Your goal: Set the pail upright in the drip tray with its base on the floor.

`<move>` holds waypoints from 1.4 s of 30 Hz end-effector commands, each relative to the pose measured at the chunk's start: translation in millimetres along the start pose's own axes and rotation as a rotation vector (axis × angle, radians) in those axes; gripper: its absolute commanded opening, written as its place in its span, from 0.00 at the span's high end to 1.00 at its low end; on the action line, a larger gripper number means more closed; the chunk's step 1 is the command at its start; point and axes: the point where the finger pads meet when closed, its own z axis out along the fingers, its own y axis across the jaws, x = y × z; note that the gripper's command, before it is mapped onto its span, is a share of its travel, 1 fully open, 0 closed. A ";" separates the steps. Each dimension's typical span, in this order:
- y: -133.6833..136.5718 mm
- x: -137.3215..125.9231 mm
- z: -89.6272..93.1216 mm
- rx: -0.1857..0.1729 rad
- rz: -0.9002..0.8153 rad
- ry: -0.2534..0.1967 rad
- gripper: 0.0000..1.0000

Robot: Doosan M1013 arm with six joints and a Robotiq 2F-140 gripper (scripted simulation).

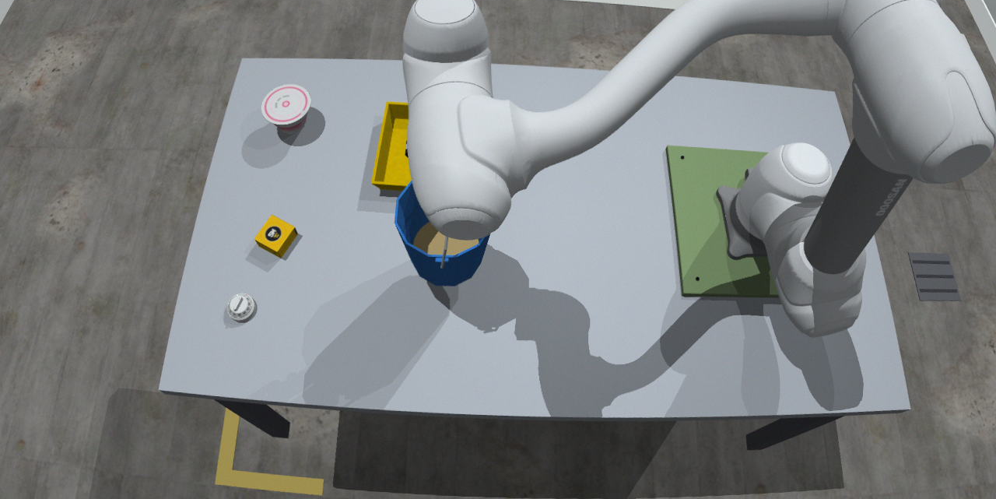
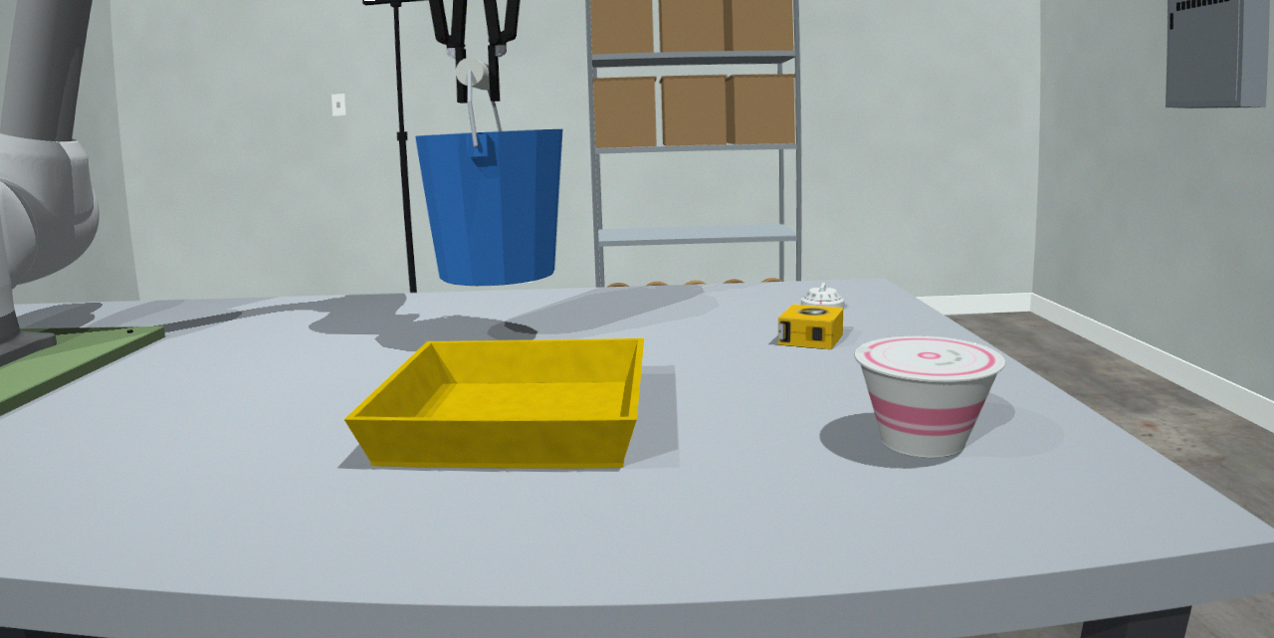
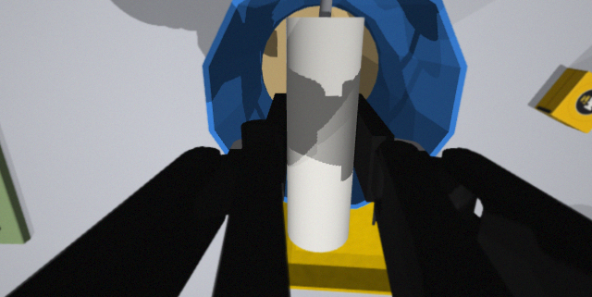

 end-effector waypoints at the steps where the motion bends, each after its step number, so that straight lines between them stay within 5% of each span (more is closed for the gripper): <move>1: 0.2 0.1 -3.8 -0.001 0.000 0.001 0.90; 42: 0.2 0.1 -9.6 -0.001 0.000 0.001 0.90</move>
